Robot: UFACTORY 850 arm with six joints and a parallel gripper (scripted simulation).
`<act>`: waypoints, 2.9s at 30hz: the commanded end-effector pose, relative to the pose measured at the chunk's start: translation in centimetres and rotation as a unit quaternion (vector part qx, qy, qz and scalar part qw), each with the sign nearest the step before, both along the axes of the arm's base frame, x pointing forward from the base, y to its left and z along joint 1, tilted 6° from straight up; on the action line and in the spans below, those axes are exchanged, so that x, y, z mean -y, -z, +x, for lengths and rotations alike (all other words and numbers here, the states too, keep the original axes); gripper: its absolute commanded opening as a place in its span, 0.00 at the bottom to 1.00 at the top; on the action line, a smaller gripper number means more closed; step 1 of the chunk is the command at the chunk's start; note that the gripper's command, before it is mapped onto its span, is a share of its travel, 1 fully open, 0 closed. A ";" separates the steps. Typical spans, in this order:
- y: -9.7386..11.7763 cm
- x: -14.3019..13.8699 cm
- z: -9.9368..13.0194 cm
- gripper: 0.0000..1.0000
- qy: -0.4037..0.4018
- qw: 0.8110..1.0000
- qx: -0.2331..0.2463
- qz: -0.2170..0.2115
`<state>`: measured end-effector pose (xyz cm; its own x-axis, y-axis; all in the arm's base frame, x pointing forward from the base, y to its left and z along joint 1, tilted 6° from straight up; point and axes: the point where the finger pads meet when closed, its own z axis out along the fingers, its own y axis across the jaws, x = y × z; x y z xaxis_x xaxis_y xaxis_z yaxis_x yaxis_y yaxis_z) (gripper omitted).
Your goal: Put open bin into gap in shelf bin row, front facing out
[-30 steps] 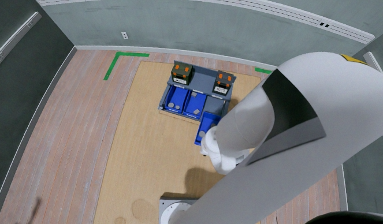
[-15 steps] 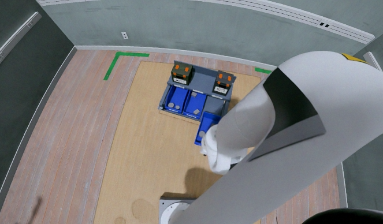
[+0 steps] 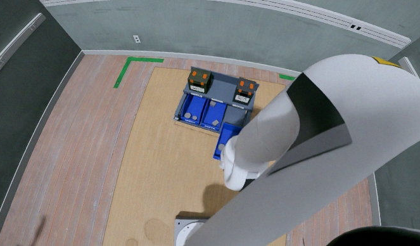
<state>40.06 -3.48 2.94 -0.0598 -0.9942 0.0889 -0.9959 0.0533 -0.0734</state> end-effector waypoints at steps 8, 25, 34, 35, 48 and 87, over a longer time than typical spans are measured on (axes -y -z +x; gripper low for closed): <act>-0.1 0.0 0.1 0.00 0.001 1.000 -0.014 -0.003; -0.1 0.0 0.1 0.00 0.001 1.000 -0.016 -0.005; -0.1 0.0 0.1 0.00 0.002 1.000 -0.022 -0.005; -0.1 0.0 0.1 0.00 0.002 1.000 -0.022 -0.005; -0.1 0.1 1.1 0.00 0.002 1.000 -0.022 -0.005; -0.1 0.2 3.0 0.00 0.002 1.000 -0.022 -0.005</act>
